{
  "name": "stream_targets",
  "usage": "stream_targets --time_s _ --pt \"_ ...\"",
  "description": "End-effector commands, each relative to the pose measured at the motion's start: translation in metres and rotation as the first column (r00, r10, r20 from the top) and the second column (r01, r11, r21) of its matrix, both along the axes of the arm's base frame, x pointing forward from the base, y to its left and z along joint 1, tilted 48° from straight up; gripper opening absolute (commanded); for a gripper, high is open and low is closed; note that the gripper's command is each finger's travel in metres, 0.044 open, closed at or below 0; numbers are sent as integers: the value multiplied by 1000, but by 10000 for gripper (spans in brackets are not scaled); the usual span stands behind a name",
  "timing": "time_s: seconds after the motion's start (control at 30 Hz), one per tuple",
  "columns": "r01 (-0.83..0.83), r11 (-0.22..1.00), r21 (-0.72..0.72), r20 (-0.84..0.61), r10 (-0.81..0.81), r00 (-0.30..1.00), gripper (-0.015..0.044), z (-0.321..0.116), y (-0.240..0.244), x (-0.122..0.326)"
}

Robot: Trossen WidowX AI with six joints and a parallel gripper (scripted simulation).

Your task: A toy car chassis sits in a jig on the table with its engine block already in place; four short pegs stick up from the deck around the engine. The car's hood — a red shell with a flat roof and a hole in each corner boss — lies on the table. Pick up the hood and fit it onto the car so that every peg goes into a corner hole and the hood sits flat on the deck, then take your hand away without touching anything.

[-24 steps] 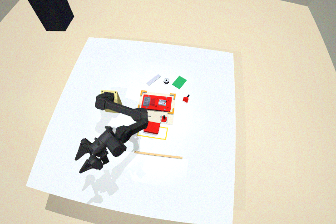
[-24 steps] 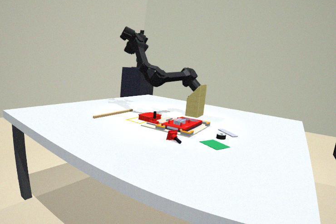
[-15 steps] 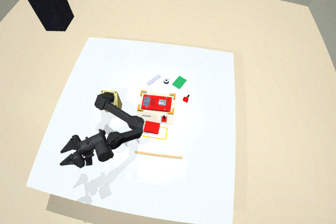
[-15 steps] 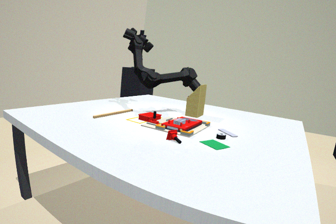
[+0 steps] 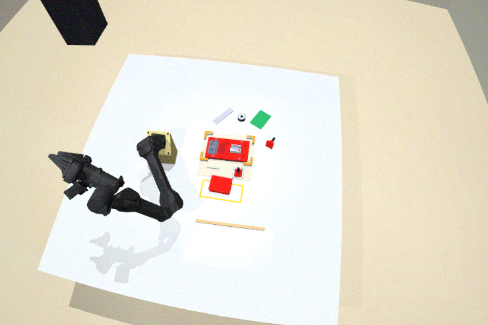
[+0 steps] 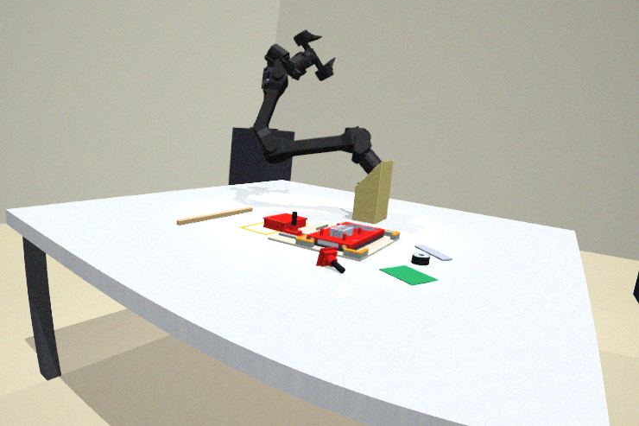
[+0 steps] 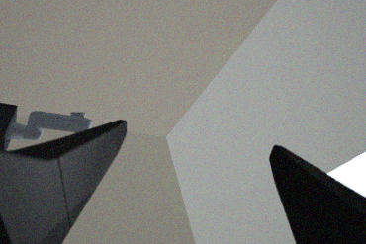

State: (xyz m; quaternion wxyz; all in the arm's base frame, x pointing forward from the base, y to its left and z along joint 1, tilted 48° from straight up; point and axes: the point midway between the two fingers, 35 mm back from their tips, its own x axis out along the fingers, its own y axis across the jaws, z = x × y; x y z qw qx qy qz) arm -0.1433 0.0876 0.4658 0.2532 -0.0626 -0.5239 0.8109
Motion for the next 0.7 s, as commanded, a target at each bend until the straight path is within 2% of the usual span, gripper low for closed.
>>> stream_targets --time_s 0.0,0.17,0.3,0.5,0.67 --pt "194 975 -110 41 -190 981 440 -22 50 4" --pt "362 910 -202 78 -353 932 440 -41 90 17" --pt "540 780 -317 129 -528 839 440 -66 133 45" --pt "743 488 -459 222 -746 627 440 -107 183 107" --pt "818 170 -550 308 -869 388 440 -144 203 174"
